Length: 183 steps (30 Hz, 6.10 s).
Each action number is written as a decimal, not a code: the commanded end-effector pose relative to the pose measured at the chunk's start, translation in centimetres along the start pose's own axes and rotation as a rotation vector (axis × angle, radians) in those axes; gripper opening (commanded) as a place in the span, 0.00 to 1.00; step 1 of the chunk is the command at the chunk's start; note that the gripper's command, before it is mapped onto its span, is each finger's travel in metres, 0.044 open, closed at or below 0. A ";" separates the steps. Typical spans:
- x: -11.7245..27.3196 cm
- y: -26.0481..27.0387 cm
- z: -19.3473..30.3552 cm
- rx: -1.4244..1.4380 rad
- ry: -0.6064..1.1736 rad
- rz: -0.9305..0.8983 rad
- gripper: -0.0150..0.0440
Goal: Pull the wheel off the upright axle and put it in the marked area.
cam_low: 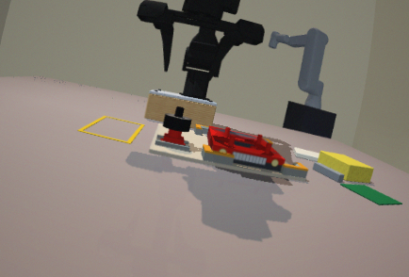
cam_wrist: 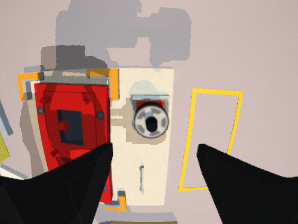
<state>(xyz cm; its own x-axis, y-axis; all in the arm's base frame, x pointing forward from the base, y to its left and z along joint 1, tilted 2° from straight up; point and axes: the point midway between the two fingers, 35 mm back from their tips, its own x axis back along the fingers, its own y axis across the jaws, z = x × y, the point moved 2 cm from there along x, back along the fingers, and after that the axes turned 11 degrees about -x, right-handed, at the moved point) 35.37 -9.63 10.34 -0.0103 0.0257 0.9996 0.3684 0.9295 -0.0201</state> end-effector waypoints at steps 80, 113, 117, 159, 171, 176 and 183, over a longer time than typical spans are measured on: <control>-5.2 0.0 0.2 -0.001 0.012 0.000 0.25; -4.1 0.0 0.2 -0.001 0.009 -0.001 0.25; -4.0 0.0 0.2 0.000 0.009 -0.001 0.25; -0.3 -4.2 1.3 0.000 0.014 0.002 0.25; 0.2 -9.7 3.3 0.000 0.010 0.007 0.25; 0.3 -11.2 4.0 0.000 0.010 0.008 0.25; -1.0 -11.2 4.0 0.000 0.010 0.008 0.25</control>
<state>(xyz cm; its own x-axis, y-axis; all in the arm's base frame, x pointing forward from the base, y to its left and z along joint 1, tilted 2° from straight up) 27.69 -18.52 10.29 -0.0034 0.0303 0.9995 0.3716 0.9280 -0.0269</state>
